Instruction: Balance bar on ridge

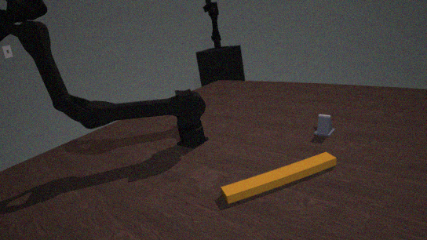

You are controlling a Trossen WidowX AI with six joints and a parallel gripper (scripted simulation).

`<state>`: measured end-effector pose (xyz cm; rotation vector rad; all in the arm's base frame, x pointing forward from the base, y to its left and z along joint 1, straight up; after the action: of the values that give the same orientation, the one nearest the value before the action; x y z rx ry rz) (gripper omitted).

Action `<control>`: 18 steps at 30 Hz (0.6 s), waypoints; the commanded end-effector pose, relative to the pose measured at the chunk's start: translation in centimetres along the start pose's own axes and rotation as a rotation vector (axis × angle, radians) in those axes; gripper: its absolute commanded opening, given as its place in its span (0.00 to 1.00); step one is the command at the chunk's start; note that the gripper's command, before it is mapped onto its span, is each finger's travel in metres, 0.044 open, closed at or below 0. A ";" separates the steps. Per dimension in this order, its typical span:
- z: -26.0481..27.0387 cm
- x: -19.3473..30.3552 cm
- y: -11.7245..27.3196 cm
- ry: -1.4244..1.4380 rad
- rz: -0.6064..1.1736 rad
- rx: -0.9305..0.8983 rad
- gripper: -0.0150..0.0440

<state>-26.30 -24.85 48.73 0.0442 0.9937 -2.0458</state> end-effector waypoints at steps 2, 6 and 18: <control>0.0 -0.4 -0.2 -0.022 -0.011 -0.003 0.84; -0.2 -3.1 -1.3 -0.149 -0.087 -0.023 0.79; -1.1 -15.7 -4.3 -0.516 -0.423 -0.124 0.79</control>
<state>-21.57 -15.15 54.89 -0.5754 0.8600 -2.1768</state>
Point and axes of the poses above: the point midway between the two fingers, 35 mm back from their tips, its own y axis back along the fingers, its own z axis across the jaws, x = y × z, the point moved 8 cm from there along y, back along the fingers, and after that the axes turned 15 degrees about y, right-handed, at the moved point
